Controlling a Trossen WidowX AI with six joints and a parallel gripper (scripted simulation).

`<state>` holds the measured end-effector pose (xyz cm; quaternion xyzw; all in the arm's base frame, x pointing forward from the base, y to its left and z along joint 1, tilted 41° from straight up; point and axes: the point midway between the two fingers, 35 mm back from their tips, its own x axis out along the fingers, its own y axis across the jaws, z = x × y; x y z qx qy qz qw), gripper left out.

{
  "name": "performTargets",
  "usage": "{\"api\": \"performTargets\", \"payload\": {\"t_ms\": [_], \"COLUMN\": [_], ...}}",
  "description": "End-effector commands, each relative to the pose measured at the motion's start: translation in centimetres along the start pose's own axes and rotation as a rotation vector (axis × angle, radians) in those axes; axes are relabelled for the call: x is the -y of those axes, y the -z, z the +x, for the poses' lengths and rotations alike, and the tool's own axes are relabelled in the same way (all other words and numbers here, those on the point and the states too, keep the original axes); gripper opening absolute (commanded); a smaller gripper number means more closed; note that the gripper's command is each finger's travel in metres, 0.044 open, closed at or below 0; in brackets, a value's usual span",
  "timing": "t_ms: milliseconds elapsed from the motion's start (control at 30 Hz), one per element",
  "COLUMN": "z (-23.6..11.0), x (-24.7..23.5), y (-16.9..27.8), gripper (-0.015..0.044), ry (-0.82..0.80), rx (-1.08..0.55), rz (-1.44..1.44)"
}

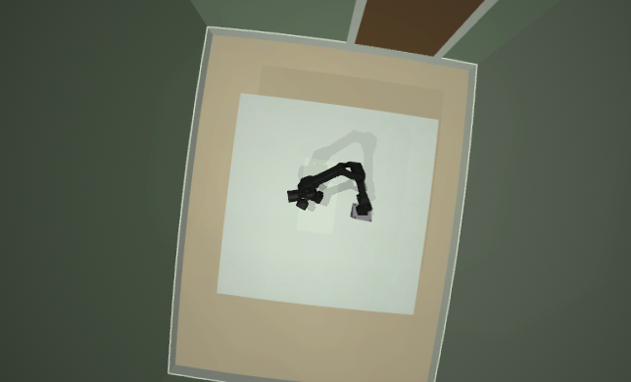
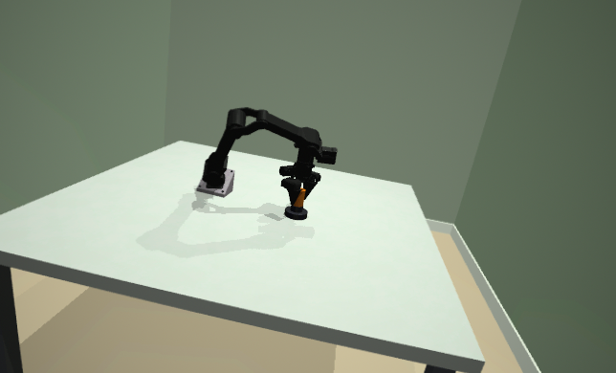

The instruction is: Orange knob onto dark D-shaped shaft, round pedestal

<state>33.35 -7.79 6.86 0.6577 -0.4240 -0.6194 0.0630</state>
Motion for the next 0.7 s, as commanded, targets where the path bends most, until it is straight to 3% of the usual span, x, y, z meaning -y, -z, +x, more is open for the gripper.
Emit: {"api": "performTargets", "payload": {"t_ms": [0,200,467,667], "z": [0.0,-0.3,-9.3,-9.5], "x": [0.0,0.0,0.1,0.2], "y": [0.0,0.0,-0.1,0.1], "gripper": [0.044,0.044,0.044,0.044], "ry": [0.0,0.001,0.008,0.009], "rx": [0.0,0.0,-0.007,-0.009], "rz": [0.003,0.004,-0.006,-0.007]}}
